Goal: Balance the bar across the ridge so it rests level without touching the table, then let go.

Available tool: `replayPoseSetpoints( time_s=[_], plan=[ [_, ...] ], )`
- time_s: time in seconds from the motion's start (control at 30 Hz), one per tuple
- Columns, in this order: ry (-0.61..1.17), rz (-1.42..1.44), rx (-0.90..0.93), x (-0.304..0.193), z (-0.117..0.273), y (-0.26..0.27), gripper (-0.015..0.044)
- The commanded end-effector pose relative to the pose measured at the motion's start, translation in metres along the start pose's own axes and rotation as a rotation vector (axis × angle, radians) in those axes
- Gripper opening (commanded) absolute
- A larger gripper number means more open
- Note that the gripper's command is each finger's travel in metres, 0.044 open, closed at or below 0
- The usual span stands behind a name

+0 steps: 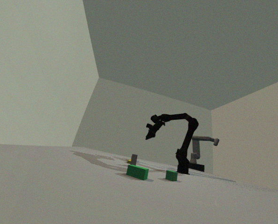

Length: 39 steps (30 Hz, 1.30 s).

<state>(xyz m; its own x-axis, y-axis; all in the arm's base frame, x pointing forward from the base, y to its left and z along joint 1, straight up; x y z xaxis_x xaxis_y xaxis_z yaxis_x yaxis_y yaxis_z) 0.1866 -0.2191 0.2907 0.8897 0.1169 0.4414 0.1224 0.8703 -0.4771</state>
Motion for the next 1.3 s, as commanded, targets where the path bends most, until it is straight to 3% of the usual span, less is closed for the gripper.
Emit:
replayPoseSetpoints(
  time_s=[0.0,1.27],
  plan=[
    [0.018,0.101,0.048,0.011,-0.010,0.006,0.0315],
    [0.020,1.301,0.690,0.095,-0.092,0.108,0.0315]
  ],
)
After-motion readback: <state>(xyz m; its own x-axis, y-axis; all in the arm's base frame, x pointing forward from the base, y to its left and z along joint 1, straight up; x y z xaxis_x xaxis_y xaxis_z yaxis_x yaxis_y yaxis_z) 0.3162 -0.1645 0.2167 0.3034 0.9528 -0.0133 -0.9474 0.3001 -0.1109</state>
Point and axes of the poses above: the point midway between the two fingers, 35 mm back from their tips, its own z axis back along the fingers, its own y axis across the jaws, x = y × z, the point moved 6 cm from there along z, back along the fingers, and after that the axes turned 7 degrees about z, right-handed, at the moved point
